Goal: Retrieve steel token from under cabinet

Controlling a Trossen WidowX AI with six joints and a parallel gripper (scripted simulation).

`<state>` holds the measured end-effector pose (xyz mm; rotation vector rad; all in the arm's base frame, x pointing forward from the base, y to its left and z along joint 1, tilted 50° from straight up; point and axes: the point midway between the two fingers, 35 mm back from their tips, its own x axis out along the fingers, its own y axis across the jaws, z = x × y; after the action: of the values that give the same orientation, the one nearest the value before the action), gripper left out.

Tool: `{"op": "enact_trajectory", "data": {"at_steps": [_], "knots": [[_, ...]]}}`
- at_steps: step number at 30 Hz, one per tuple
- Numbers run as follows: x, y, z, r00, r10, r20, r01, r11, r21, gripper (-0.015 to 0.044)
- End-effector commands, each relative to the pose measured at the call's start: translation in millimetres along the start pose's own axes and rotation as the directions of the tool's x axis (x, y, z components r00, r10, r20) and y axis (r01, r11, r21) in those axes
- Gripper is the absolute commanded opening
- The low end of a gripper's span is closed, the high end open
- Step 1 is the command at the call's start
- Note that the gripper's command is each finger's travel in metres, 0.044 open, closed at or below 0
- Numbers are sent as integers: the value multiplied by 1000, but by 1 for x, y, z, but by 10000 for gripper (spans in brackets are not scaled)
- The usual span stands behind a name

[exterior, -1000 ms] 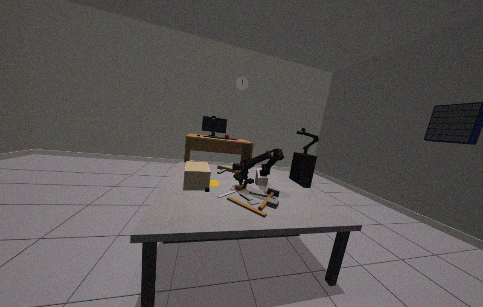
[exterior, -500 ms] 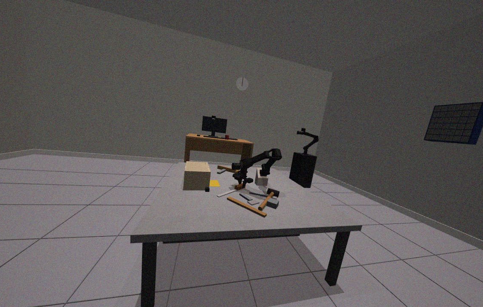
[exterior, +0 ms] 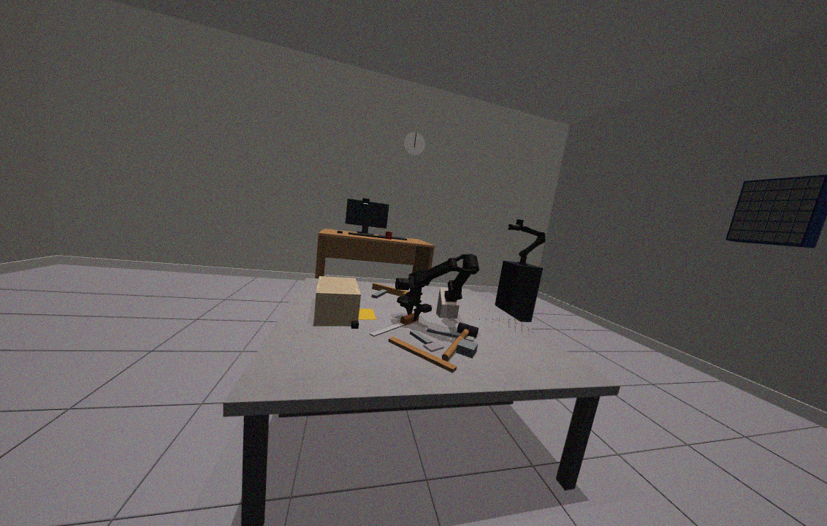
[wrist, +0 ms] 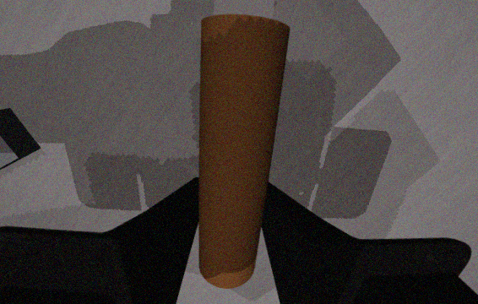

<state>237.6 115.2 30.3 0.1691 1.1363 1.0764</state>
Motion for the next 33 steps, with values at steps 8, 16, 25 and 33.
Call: {"op": "enact_trajectory", "data": {"at_steps": [8,16,25,33], "knots": [[-2,-13,-2,1000,-7,5,7,1000,4,0],[-2,-21,-4,1000,-7,5,7,1000,3,0],[-2,-28,-7,1000,-7,5,7,1000,3,0],[-2,-35,-9,1000,-7,5,7,1000,3,0]]}}
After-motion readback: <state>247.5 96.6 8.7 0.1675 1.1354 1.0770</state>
